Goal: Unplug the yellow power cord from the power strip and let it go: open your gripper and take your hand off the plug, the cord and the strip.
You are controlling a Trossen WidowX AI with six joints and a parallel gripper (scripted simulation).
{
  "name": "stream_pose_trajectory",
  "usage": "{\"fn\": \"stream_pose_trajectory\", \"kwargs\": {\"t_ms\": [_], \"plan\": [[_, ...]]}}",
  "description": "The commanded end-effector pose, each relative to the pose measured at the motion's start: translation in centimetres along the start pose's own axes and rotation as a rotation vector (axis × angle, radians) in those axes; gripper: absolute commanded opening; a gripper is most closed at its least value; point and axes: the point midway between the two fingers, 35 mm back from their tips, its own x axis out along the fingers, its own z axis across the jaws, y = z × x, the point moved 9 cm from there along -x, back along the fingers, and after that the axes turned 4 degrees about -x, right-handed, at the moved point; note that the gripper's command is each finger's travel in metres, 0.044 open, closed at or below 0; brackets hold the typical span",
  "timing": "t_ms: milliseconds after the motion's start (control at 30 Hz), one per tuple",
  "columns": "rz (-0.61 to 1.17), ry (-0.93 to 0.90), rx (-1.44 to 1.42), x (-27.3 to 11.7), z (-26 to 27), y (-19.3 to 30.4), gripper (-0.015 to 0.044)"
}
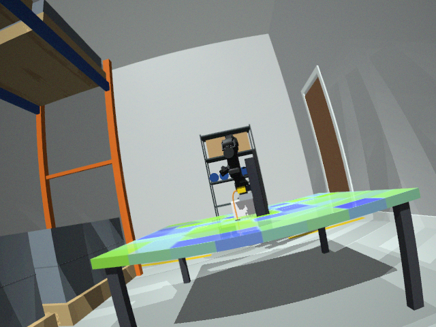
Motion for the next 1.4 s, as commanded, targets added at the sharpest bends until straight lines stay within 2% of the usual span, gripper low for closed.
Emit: {"fn": "stream_pose_trajectory", "kwargs": {"t_ms": [0, 633, 767, 1033, 1367], "plan": [[-0.004, 0.001, 0.001, 0.1, -0.1, 0.5, 0.016], [-0.004, 0.001, 0.001, 1.3, -0.1, 0.5, 0.016], [0.0, -0.005, -0.001, 1.0, -0.1, 0.5, 0.0055], [0.0, -0.005, -0.001, 1.0, -0.1, 0.5, 0.0002], [-0.002, -0.004, -0.001, 1.0, 0.0, -0.7, 0.0]]}}
